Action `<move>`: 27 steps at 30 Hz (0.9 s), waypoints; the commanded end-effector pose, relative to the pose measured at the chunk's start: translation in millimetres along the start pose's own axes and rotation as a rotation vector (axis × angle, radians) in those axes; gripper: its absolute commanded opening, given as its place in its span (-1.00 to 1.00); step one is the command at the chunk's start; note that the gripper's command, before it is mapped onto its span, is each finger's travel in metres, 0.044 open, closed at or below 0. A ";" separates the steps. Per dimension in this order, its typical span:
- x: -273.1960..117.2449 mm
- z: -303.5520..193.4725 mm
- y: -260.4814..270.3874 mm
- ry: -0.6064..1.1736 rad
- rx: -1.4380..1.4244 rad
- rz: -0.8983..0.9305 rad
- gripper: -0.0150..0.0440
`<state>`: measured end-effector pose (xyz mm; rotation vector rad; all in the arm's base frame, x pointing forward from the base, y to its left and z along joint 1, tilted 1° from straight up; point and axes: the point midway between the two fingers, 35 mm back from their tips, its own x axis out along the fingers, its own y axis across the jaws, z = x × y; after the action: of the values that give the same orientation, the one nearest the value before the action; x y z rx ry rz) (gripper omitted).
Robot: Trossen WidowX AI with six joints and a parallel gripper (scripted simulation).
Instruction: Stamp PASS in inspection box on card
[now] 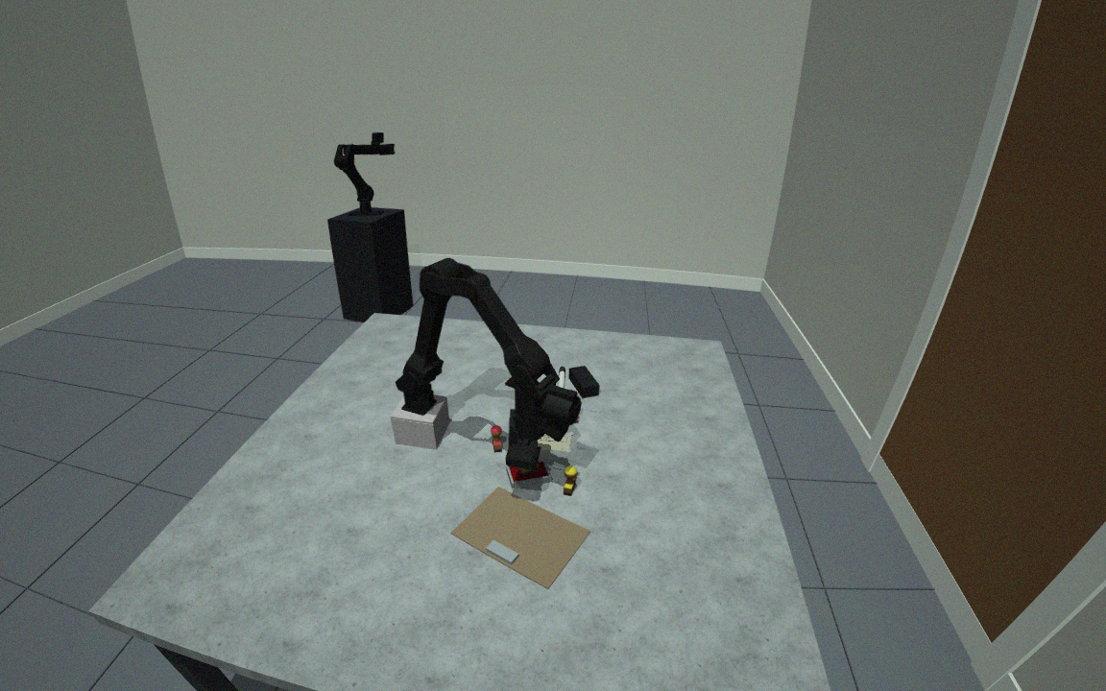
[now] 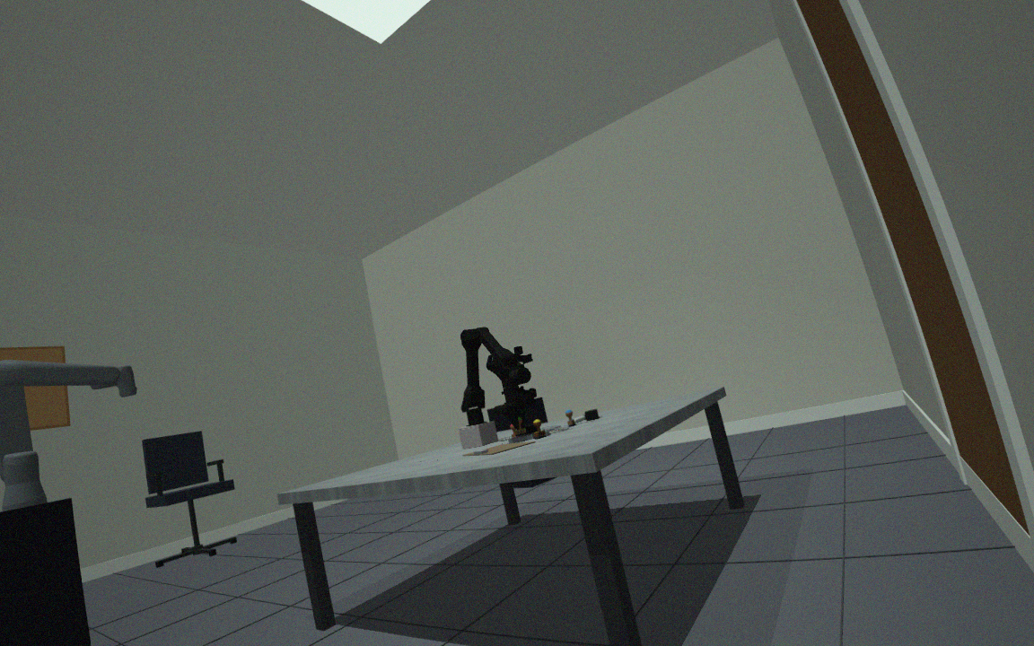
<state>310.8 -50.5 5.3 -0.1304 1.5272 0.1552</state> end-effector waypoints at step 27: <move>-38.7 0.8 1.0 -0.002 0.000 0.003 -0.49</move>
<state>309.6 -50.7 37.1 -0.1287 1.5316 0.1554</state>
